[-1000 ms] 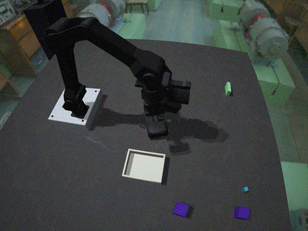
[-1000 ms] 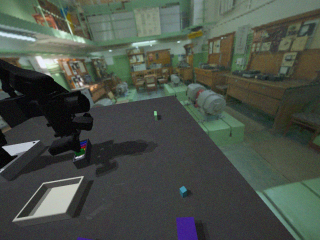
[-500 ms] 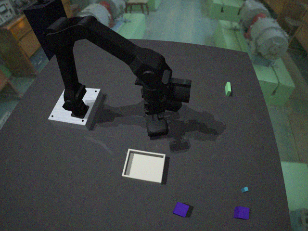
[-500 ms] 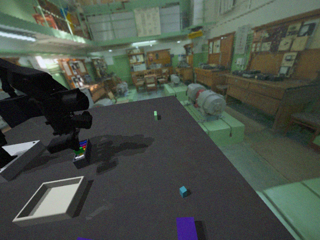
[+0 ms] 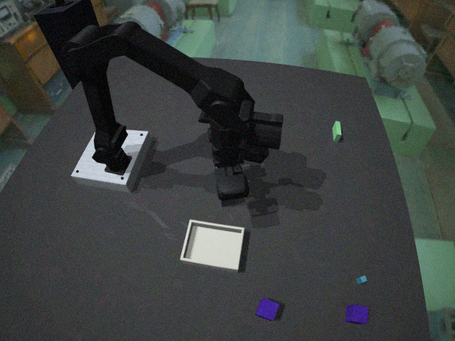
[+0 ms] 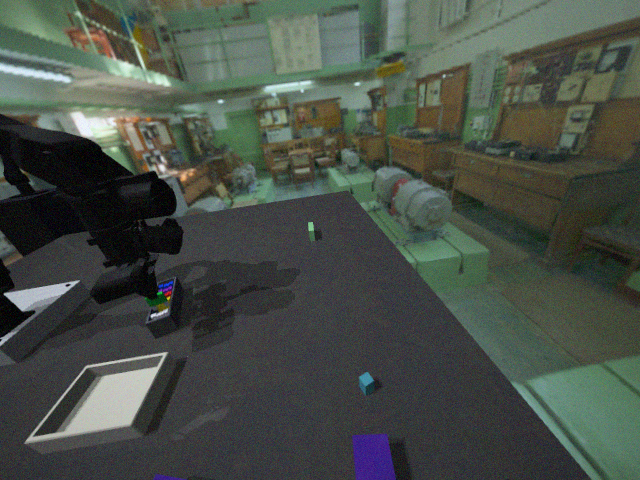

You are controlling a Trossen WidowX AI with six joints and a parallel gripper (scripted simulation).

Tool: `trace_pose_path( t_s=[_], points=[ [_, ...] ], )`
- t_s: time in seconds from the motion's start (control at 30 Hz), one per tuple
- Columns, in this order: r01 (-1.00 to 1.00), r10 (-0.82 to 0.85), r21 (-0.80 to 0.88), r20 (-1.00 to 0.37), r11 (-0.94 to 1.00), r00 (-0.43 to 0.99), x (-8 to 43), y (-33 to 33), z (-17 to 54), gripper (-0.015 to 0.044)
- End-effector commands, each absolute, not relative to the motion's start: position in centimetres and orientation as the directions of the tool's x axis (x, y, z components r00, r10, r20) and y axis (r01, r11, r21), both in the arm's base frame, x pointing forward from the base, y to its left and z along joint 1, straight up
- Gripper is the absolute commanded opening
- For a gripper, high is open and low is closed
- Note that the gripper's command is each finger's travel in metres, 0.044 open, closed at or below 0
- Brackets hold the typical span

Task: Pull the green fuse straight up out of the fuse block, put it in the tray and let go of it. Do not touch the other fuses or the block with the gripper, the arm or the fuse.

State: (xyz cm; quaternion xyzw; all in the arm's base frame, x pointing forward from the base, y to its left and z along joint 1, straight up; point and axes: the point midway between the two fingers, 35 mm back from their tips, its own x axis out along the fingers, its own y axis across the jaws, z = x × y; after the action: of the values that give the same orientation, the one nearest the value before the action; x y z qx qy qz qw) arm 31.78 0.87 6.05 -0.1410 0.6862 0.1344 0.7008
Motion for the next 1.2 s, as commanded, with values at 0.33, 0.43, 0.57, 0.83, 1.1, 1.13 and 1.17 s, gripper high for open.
trace_pose_path(
  t_s=[0.33, 0.43, 0.57, 0.83, 1.1, 1.13, 1.17],
  points=[
    [-0.379, -0.007, -0.015, -1.000, 0.925, 0.022, 31.7, 0.9, 6.7, 0.0000],
    [-0.379, -0.007, -0.015, -1.000, 0.925, 0.022, 31.7, 0.9, 7.0, 0.0000],
    [-0.379, -0.007, -0.015, -1.000, 0.925, 0.022, 31.7, 0.9, 7.6, 0.0000],
    [-0.378, -0.007, -0.015, -1.000, 0.925, 0.022, 31.7, 0.9, 8.9, 0.0000],
    [-0.378, -0.009, -0.016, -1.000, 0.925, 0.022, 32.2, -1.6, 9.1, 0.0000],
    [-0.378, -0.009, -0.017, -1.000, 0.925, 0.022, 32.3, -2.1, 9.1, 0.0000],
    [-0.378, -0.010, -0.017, -1.000, 0.925, 0.022, 32.4, -2.7, 9.2, 0.0000]
  ],
)
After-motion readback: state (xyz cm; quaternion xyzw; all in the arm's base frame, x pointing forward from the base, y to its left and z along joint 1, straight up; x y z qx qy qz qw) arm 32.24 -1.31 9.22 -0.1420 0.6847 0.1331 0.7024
